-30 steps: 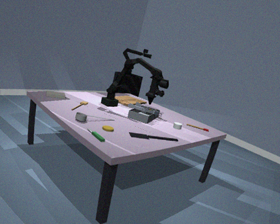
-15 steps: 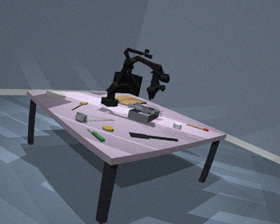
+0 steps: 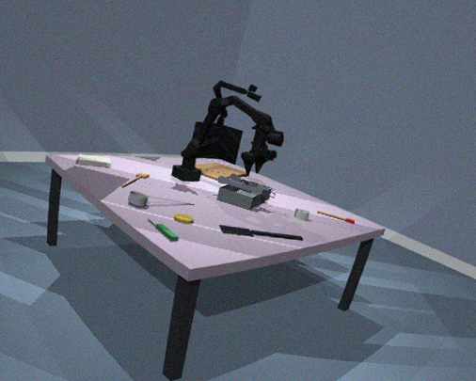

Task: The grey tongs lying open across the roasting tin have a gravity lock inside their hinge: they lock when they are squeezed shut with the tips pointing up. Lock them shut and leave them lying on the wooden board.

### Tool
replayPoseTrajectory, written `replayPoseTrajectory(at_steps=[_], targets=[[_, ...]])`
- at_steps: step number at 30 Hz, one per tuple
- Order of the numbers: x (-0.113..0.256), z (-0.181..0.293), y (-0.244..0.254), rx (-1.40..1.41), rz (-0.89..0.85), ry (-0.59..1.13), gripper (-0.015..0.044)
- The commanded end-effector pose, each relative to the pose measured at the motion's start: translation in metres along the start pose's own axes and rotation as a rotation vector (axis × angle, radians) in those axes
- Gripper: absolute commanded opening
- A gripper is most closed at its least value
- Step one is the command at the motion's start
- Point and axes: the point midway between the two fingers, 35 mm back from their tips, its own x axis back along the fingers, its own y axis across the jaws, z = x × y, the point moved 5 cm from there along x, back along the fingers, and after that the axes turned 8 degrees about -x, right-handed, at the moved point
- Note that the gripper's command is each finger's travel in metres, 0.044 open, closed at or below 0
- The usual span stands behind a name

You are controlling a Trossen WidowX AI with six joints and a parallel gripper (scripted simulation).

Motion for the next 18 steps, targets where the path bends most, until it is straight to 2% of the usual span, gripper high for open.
replayPoseTrajectory(at_steps=[1,18], targets=[[-0.002,0.003,-0.002,-0.021,0.002,0.003,0.044],[-0.023,0.001,-0.001,-0.021,0.002,0.002,0.044]])
